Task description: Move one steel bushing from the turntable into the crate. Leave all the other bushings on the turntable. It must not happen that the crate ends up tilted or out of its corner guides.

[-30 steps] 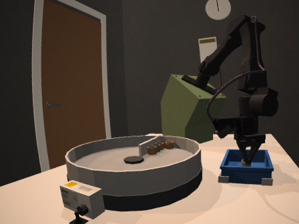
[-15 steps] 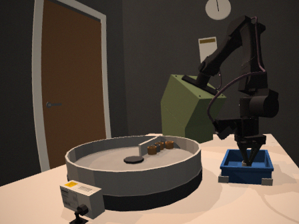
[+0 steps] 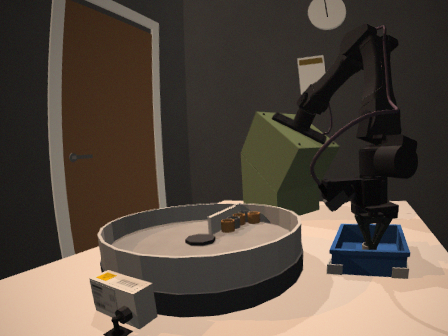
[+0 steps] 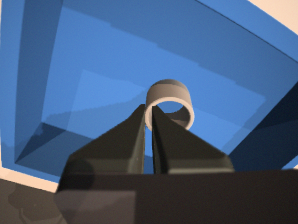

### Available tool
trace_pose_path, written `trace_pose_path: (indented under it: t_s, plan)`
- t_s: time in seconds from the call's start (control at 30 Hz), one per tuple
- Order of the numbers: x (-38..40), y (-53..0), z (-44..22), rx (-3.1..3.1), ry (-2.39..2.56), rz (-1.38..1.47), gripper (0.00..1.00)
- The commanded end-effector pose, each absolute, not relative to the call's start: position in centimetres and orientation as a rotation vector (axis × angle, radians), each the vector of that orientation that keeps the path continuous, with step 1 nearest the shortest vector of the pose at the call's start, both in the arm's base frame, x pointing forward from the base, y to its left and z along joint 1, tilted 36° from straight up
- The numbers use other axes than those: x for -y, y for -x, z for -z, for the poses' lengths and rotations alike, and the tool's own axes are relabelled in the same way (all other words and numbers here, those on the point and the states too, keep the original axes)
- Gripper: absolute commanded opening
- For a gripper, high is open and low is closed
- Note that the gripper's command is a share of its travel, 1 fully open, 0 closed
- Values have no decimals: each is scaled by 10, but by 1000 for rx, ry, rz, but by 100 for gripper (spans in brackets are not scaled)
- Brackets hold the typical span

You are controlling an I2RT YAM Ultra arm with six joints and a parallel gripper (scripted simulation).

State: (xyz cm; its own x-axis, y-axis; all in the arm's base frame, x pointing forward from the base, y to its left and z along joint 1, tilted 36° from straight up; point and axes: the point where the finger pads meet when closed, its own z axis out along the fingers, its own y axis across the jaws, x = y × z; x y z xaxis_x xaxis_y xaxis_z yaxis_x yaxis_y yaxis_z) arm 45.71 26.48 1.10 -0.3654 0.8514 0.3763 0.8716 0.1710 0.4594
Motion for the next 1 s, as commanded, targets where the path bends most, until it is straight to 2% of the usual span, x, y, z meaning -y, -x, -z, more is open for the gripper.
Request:
trace_pose_path:
  t_s: [0.0,0.9,0.93,0.97]
  plan:
    - [-263,-467,-22,2385,1772,1002,0]
    - [-263,-467,-22,2385,1772,1002,0]
    - [-263,-467,-22,2385,1772,1002,14]
    - [-263,-467,-22,2385,1772,1002,14]
